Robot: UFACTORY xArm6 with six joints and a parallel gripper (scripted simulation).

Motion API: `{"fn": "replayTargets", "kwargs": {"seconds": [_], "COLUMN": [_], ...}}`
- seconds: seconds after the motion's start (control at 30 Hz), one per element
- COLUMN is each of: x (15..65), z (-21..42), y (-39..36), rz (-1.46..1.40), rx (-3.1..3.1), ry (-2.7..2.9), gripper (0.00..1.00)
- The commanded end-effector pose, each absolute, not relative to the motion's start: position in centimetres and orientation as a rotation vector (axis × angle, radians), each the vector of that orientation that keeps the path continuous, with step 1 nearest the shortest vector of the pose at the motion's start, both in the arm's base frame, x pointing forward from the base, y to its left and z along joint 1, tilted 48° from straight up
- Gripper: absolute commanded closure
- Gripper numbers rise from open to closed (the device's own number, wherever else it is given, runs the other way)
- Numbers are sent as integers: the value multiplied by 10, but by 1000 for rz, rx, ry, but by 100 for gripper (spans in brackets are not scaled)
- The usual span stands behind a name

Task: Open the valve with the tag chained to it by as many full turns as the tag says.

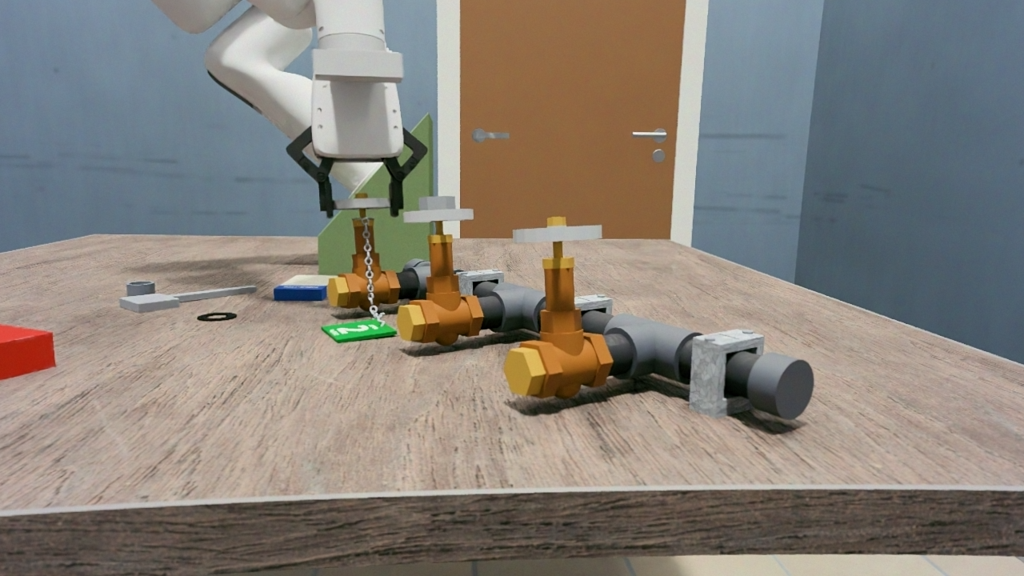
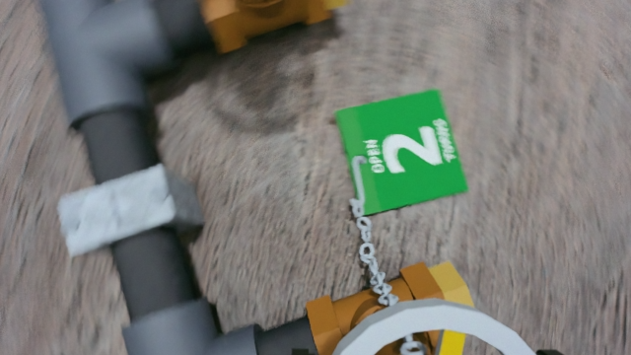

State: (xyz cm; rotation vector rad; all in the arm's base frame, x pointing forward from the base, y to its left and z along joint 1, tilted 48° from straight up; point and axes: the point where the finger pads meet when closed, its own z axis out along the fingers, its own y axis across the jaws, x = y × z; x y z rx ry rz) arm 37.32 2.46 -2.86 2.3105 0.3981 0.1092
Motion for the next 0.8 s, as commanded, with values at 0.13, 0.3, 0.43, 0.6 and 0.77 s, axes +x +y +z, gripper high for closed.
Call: {"fn": "replayTargets", "kwargs": {"seconds": [0.13,0.3,0.43,0.6,0.77], "x": [374,374,374,374,374], "z": [-28,-28,-28,-28,-28], "y": [25,25,25,25,25], "rz": [-122,-252,-350,-478,-528], "rx": [2188,2064,1952,1795,1730], "ry": [876,1161,1367,1609,1697], "gripper": [100,100,100,100,100]}}
